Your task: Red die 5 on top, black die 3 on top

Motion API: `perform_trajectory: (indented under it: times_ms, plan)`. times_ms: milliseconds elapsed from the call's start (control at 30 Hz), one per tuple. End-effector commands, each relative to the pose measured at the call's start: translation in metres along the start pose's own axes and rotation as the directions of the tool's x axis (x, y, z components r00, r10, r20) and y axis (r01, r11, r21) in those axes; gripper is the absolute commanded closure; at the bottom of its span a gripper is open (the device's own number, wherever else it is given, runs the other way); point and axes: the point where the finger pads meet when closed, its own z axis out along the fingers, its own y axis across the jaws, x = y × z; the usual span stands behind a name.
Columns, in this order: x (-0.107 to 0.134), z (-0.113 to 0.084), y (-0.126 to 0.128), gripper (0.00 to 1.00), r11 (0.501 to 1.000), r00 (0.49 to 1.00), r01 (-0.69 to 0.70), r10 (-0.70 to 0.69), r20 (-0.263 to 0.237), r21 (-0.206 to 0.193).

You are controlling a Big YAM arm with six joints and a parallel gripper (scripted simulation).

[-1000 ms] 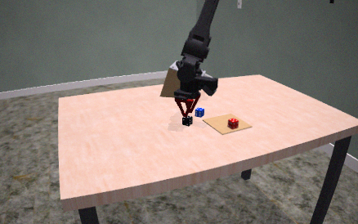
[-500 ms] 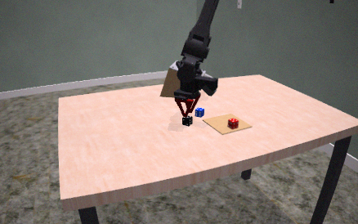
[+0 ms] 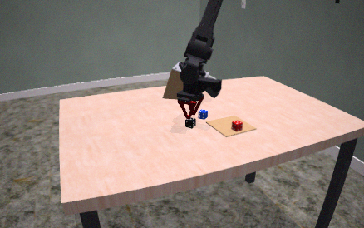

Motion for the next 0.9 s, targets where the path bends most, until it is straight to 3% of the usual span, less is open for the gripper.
perform_trajectory:
  times_ms: [0, 200, 300, 667, 867]
  plan:
    - [-0.009, -0.003, -0.006, 0.56, 1.000, 1.000, 0.013, -0.013, 0.013, 0.024]
    - [-0.004, 0.009, 0.001, 0.56, 1.000, 1.000, 0.002, -0.002, 0.004, 0.001]
    - [-0.008, 0.008, -0.005, 0.56, 1.000, 1.000, 0.008, -0.008, 0.008, 0.012]
    - [-0.004, 0.033, 0.001, 0.56, 1.000, 1.000, 0.002, -0.002, 0.004, 0.002]
    - [-0.009, 0.032, -0.005, 0.56, 1.000, 1.000, 0.009, -0.009, 0.011, 0.021]
